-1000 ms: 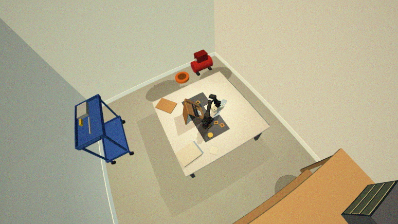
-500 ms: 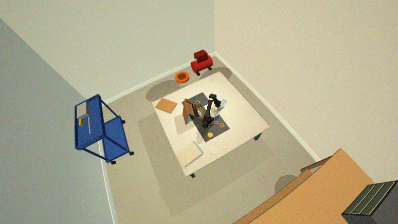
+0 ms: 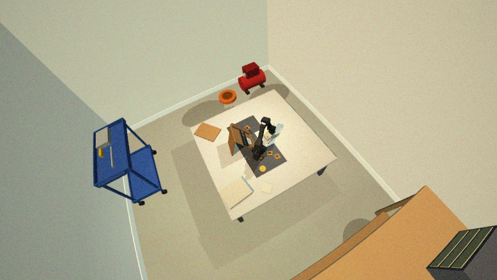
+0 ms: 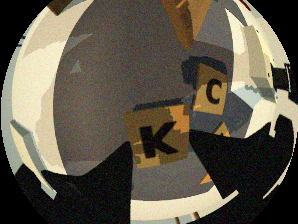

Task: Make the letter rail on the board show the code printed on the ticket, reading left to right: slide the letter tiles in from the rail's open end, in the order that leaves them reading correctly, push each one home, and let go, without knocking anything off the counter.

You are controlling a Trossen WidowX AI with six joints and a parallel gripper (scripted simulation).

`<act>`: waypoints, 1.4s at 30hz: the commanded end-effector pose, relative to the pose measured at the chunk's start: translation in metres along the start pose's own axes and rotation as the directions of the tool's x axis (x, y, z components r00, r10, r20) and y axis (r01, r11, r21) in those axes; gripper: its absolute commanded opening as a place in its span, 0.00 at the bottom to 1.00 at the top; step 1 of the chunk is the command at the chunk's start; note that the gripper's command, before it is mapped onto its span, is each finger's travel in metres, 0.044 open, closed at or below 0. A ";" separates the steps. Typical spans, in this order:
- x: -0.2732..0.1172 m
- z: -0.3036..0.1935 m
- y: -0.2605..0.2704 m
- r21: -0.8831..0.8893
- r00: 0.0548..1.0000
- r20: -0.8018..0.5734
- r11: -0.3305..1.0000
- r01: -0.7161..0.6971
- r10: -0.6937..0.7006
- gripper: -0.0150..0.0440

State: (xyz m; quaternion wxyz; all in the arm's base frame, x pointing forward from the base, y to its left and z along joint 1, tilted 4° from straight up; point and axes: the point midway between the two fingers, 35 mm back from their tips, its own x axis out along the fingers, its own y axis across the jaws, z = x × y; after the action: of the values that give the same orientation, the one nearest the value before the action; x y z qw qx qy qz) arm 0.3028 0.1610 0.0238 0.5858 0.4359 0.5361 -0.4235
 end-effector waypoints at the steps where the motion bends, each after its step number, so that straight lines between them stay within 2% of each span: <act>1: -0.002 0.002 0.003 -0.039 1.000 0.015 0.999 -0.027 0.028 0.25; 12: -0.022 0.016 0.029 -0.330 0.962 0.132 0.926 -0.185 0.240 0.25; 21: -0.046 0.028 0.047 -0.543 0.885 0.230 0.808 -0.228 0.404 0.25; 30: -0.077 0.041 0.061 -0.709 0.770 0.331 0.682 -0.179 0.545 0.25; 42: -0.123 0.059 0.067 -0.820 0.582 0.463 0.572 -0.005 0.669 0.25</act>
State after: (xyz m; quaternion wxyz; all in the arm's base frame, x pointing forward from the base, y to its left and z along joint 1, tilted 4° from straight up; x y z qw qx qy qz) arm 0.3762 0.1281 0.1455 0.9422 0.0703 0.2825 -0.1657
